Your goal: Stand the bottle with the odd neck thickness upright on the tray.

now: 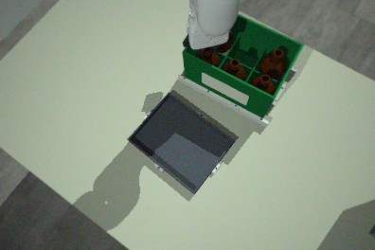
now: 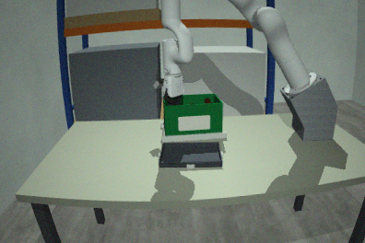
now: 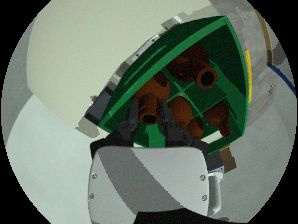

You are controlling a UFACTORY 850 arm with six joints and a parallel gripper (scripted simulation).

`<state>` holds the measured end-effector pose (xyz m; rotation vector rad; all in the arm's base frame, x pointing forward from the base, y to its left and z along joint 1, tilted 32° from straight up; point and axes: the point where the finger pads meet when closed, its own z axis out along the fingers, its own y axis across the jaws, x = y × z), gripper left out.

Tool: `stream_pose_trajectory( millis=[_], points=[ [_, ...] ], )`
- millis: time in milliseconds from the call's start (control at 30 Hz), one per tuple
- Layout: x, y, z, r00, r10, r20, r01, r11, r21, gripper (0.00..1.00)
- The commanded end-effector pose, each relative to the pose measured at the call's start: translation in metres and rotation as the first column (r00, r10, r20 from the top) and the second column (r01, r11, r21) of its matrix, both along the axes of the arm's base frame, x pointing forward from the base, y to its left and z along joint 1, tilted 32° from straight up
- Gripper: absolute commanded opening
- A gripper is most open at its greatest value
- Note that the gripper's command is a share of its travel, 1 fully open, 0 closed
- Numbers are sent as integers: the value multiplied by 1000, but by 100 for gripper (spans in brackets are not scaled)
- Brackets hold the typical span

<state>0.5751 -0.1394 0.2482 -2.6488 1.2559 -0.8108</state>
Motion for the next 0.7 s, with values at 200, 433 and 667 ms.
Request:
stream_pose_trajectory(
  millis=[200,433,667],
  points=[
    [0,0,0,1000,-5,12,6,1000,-12,0],
    [0,0,0,1000,-5,12,6,1000,-12,0],
    [0,0,0,1000,-5,12,6,1000,-12,65]
  ],
)
